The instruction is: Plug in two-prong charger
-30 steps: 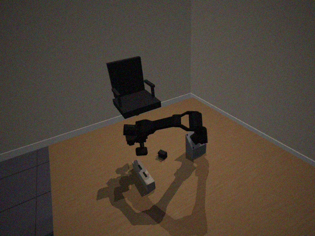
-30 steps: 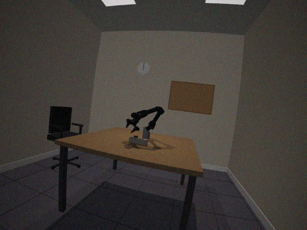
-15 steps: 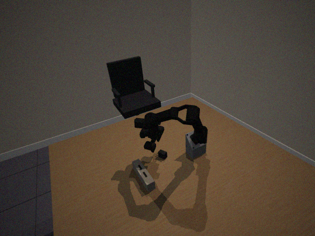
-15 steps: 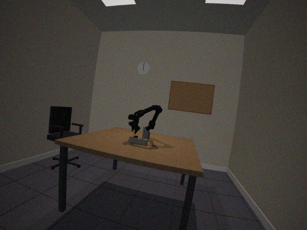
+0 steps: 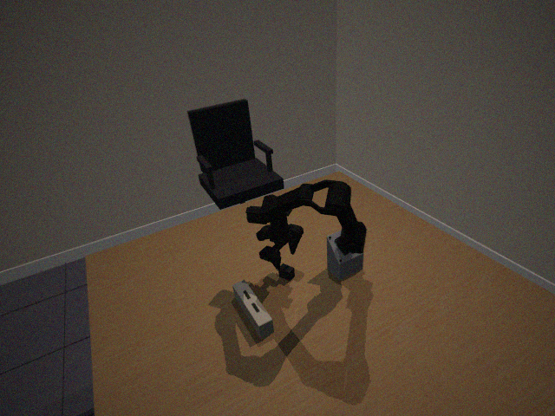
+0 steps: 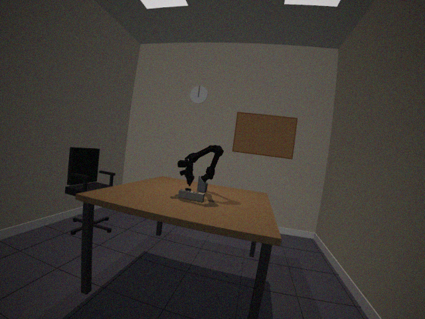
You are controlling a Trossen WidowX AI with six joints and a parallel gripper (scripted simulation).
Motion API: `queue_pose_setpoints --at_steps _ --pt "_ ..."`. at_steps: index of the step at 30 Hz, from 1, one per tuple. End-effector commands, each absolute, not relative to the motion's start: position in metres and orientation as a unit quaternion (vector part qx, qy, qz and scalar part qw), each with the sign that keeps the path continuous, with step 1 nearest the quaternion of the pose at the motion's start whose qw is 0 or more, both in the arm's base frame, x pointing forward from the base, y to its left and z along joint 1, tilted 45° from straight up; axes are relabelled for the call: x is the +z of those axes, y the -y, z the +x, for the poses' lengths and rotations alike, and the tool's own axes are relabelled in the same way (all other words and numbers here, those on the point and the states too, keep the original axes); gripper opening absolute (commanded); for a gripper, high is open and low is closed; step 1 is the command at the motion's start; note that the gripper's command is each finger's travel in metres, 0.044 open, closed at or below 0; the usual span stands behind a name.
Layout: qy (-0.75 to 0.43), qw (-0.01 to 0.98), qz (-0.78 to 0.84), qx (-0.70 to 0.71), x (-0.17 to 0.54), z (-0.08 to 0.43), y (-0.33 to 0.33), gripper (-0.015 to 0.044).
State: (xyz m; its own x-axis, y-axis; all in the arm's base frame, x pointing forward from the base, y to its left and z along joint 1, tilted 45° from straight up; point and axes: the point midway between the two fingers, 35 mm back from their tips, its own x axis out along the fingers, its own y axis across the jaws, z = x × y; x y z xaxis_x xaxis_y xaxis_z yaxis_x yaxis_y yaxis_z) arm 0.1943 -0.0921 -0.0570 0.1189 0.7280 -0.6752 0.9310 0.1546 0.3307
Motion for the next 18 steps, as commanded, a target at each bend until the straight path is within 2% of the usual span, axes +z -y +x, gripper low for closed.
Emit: queue_pose_setpoints --at_steps 1,18 --pt "-0.650 0.388 0.640 -0.129 -0.060 0.194 0.088 0.0440" --pt "-0.650 0.388 0.641 -0.129 -0.077 0.198 0.072 0.0440"
